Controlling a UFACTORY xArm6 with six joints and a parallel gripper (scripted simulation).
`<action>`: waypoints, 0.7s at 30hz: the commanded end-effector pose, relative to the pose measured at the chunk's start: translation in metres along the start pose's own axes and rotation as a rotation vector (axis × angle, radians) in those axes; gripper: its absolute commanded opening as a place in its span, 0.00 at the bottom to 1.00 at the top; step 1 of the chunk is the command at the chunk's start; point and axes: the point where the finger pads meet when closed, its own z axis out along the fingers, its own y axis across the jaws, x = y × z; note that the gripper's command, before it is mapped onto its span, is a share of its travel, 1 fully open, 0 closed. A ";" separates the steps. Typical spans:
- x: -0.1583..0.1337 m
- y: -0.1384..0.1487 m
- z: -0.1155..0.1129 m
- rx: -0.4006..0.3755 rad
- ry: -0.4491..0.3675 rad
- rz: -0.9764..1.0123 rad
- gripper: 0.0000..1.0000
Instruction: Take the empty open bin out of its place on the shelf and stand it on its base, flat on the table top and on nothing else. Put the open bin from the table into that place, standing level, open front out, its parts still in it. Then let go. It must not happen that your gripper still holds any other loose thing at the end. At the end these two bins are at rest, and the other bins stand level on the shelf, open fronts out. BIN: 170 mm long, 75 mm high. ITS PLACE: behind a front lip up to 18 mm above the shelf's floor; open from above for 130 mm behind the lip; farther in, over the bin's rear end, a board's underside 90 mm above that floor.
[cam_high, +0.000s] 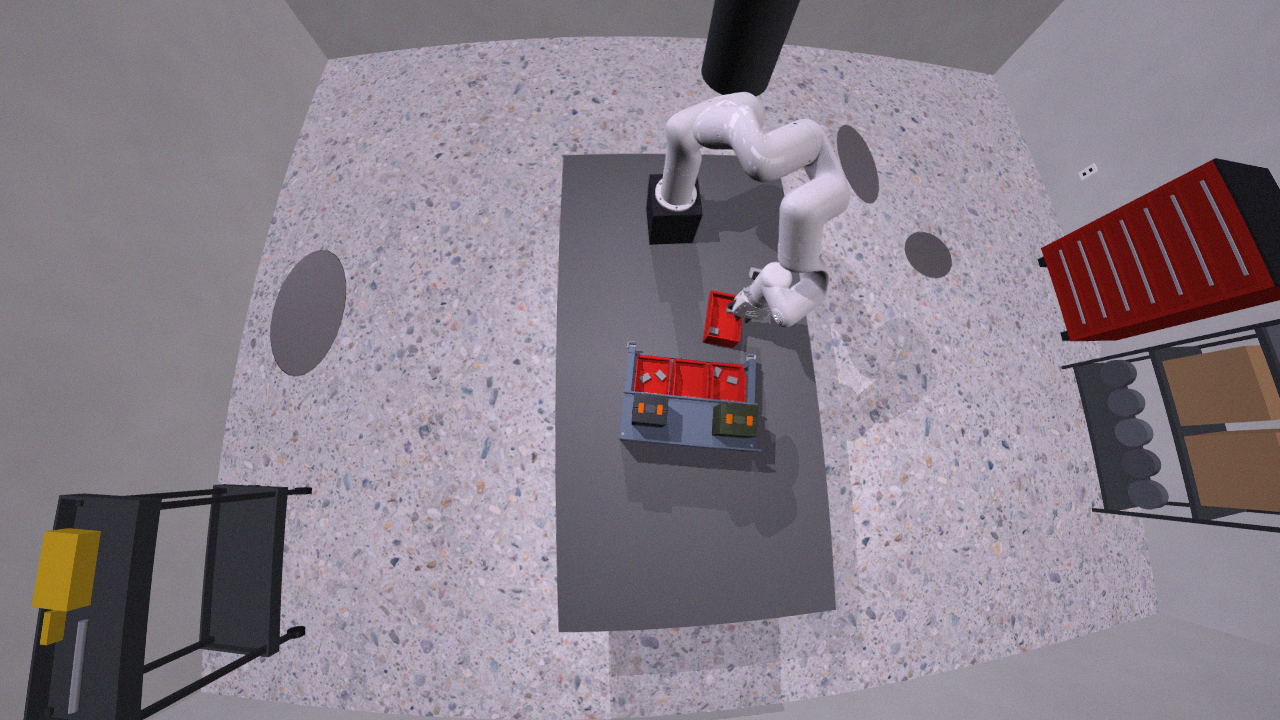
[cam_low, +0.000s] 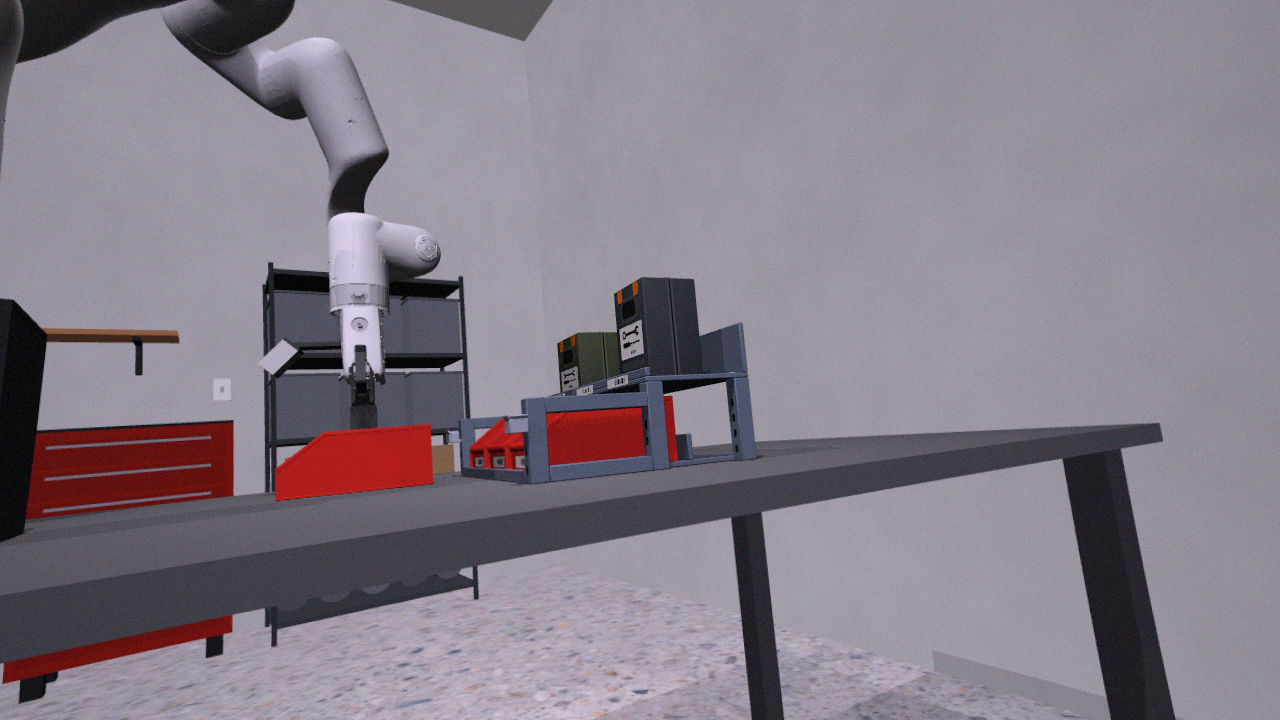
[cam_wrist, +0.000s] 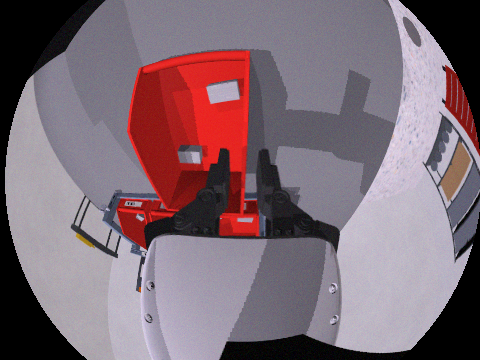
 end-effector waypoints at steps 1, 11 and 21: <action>-0.001 0.001 0.005 -0.002 -0.002 0.000 0.26; -0.001 0.001 0.019 -0.002 -0.002 0.000 0.26; -0.001 0.001 0.025 -0.002 -0.002 0.000 0.26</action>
